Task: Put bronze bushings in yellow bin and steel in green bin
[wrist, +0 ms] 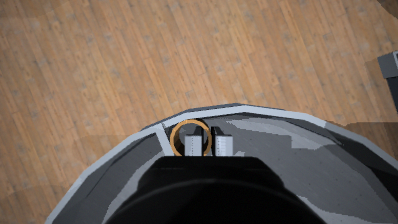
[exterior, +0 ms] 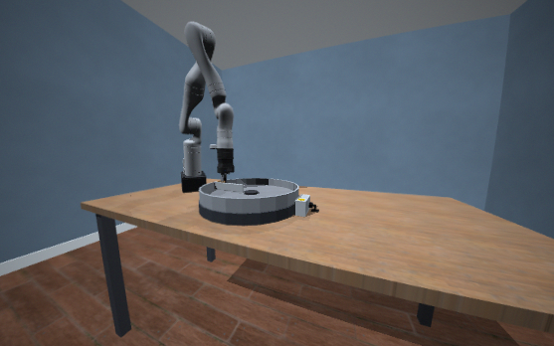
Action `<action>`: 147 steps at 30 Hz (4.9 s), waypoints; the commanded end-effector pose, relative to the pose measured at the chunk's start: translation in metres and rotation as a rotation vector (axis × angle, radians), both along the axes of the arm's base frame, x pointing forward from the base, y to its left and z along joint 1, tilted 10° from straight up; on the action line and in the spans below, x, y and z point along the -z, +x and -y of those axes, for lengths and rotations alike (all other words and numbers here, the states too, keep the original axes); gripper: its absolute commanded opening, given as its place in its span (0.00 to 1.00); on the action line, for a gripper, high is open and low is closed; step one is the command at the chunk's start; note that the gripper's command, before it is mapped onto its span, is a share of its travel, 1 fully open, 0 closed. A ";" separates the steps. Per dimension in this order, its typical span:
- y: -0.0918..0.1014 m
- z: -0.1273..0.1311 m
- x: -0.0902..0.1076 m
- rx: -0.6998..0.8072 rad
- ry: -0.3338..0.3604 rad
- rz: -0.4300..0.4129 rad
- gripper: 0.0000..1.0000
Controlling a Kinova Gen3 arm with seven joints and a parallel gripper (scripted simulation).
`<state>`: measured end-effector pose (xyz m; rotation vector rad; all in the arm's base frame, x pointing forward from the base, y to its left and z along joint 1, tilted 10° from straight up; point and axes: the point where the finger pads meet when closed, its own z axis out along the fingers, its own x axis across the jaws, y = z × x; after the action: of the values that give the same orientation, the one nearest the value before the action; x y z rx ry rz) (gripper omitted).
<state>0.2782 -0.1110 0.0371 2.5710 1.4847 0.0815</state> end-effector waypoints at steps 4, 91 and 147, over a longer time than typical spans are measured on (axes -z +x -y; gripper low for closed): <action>0.000 0.000 0.000 0.000 -0.001 0.001 0.00; -0.002 -0.002 -0.018 0.003 -0.005 -0.002 0.00; -0.004 -0.004 -0.032 0.003 -0.005 -0.002 0.00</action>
<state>0.2743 -0.1061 0.0677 2.5711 1.4841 0.0738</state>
